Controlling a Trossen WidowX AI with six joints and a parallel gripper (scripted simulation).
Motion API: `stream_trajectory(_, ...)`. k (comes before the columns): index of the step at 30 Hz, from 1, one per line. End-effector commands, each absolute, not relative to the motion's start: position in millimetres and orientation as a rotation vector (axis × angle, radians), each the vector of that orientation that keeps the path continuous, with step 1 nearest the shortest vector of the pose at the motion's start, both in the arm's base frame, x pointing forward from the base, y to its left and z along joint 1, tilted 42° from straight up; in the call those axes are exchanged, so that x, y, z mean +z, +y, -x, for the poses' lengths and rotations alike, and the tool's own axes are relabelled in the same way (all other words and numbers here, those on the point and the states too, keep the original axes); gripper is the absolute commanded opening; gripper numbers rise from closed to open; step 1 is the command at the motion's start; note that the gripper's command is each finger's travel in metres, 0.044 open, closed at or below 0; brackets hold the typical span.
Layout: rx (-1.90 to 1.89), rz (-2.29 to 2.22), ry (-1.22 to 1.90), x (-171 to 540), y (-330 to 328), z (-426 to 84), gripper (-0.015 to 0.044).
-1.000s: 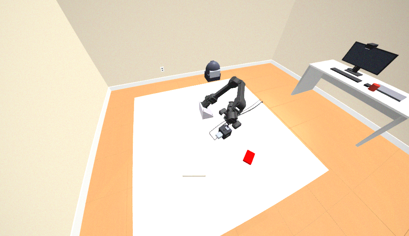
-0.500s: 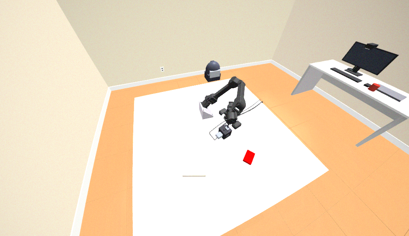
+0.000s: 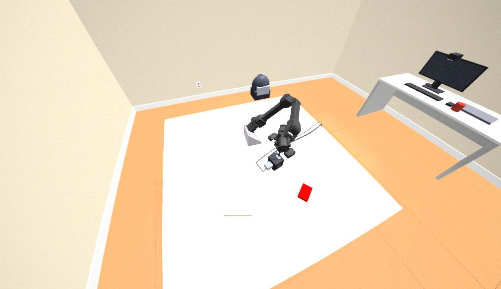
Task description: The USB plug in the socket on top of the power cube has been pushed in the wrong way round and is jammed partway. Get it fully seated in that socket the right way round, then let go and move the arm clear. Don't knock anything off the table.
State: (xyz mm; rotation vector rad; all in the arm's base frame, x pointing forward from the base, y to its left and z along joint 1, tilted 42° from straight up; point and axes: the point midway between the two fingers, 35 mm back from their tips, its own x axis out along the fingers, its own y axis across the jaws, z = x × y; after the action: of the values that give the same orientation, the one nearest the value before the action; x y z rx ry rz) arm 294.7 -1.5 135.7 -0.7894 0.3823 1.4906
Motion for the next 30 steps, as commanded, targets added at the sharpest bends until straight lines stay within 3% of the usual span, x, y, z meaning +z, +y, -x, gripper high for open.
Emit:
stream_trajectory(1, 1.49, 0.791, 0.376, 135.4, -0.9, -295.2, 0.0)
stream_trajectory(30, 1.49, 0.791, 0.376, 132.9, 1.5, -295.6, 0.0)
